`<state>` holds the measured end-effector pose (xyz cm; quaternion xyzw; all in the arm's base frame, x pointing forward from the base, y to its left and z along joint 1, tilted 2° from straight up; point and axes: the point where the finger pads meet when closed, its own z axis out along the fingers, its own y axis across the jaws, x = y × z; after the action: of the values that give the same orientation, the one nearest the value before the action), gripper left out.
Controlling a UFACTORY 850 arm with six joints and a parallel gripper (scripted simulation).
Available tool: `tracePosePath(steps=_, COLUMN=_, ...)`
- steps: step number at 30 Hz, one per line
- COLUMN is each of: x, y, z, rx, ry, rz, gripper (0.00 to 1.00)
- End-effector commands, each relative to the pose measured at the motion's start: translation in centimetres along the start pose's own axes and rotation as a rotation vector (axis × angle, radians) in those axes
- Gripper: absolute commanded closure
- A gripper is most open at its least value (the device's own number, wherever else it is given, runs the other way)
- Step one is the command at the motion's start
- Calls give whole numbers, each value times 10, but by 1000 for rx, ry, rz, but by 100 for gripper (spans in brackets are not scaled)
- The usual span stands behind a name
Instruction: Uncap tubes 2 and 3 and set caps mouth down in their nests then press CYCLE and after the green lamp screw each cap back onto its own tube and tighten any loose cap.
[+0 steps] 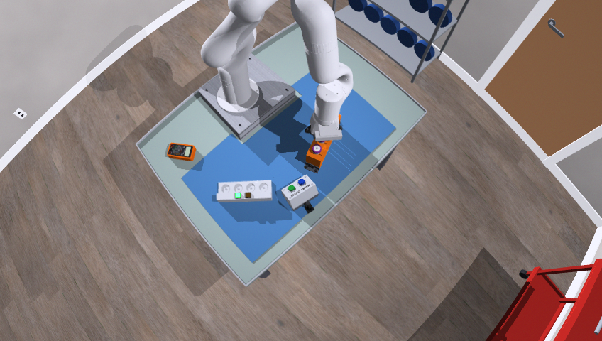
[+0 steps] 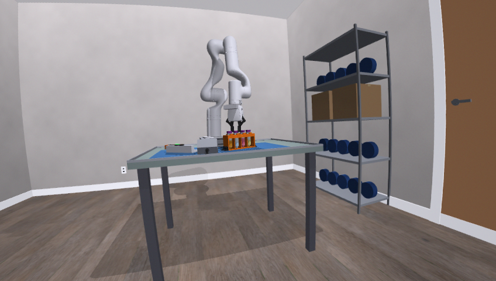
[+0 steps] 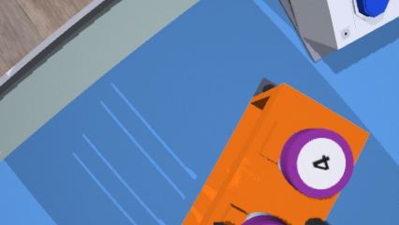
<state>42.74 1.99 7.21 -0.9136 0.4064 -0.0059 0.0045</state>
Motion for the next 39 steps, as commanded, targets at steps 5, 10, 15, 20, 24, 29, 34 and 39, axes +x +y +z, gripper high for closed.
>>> tracePosePath(steps=5, x=0, y=-1, z=0, rx=25, ry=-23, rz=-263, gripper=54)
tracePosePath(steps=10, x=0, y=-1, z=0, rx=25, ry=-23, rz=-263, gripper=100)
tracePosePath(steps=15, x=0, y=-1, z=0, rx=25, ry=-23, rz=-263, gripper=100)
tracePosePath(steps=20, x=0, y=-1, z=0, rx=25, ry=-23, rz=-263, gripper=100)
tracePosePath(steps=24, x=0, y=-1, z=0, rx=24, ry=-23, rz=-213, gripper=100)
tracePosePath(steps=29, x=0, y=-1, z=0, rx=22, ry=-25, rz=-63, gripper=100)
tracePosePath(steps=34, x=0, y=-1, z=0, rx=19, ry=-28, rz=187, gripper=100)
tracePosePath(steps=39, x=0, y=-1, z=0, rx=15, ry=-30, rz=437, gripper=100)
